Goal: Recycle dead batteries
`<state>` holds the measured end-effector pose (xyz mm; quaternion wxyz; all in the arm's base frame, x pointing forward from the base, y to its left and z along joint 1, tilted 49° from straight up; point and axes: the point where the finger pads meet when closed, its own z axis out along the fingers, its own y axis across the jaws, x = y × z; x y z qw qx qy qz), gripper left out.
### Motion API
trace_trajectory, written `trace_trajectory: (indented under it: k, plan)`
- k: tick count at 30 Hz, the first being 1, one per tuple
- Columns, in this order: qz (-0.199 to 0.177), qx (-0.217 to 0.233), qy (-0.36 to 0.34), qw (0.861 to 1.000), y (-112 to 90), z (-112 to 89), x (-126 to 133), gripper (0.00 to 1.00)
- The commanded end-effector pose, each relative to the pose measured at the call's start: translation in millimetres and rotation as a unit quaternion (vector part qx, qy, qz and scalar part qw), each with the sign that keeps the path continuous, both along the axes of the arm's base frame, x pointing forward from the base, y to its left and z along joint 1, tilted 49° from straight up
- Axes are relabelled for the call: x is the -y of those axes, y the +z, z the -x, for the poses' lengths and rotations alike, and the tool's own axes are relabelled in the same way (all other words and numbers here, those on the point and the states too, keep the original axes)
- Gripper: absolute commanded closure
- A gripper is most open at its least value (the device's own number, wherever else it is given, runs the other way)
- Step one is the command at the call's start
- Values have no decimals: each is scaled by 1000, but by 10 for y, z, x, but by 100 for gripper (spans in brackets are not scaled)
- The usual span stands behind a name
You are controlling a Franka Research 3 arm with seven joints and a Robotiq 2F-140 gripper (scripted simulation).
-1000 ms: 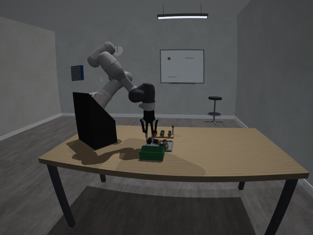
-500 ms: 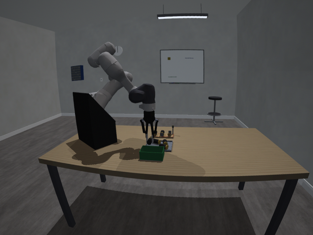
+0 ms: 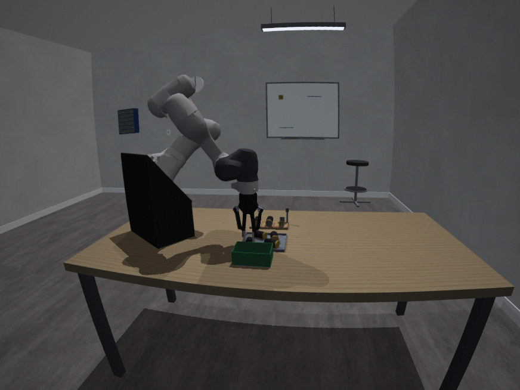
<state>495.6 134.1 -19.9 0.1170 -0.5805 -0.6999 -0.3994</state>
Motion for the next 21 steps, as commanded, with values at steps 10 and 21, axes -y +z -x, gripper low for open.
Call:
trace_trajectory:
  k: [10, 21]
  plan:
    - [-3, -3, -10, 1000, 0, -30, 8, 71]
    - [-3, -3, -10, 1000, 0, -30, 8, 71]
